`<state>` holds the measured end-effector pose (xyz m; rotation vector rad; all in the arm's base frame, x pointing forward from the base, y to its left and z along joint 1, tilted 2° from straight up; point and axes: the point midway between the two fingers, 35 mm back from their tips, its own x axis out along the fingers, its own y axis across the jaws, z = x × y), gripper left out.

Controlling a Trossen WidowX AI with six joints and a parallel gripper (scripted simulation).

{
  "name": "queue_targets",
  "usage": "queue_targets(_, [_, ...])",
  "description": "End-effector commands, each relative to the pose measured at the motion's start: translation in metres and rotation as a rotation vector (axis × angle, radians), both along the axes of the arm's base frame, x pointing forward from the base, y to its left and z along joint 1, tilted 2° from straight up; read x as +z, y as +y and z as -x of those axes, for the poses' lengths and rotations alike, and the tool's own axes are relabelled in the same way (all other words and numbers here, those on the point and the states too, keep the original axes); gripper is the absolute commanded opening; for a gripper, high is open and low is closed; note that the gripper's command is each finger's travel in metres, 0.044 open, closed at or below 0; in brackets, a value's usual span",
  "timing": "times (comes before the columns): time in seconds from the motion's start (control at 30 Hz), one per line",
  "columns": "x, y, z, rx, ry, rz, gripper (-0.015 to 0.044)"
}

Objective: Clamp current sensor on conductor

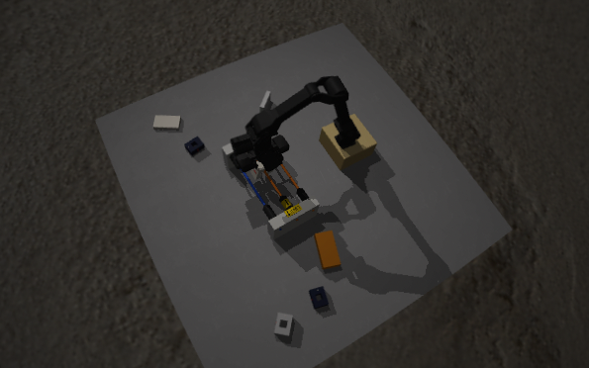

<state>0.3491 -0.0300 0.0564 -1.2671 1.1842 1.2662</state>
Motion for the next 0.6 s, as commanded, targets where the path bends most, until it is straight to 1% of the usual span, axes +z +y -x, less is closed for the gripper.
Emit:
queue_targets(0.0, [0.0004,0.0,0.0001,0.0,0.0,0.0,0.0])
queue_targets(0.13, [0.0004,0.0,0.0001,0.0,0.0,0.0,0.0])
queue_targets(0.57, [0.0004,0.0,0.0001,0.0,0.0,0.0,0.0341])
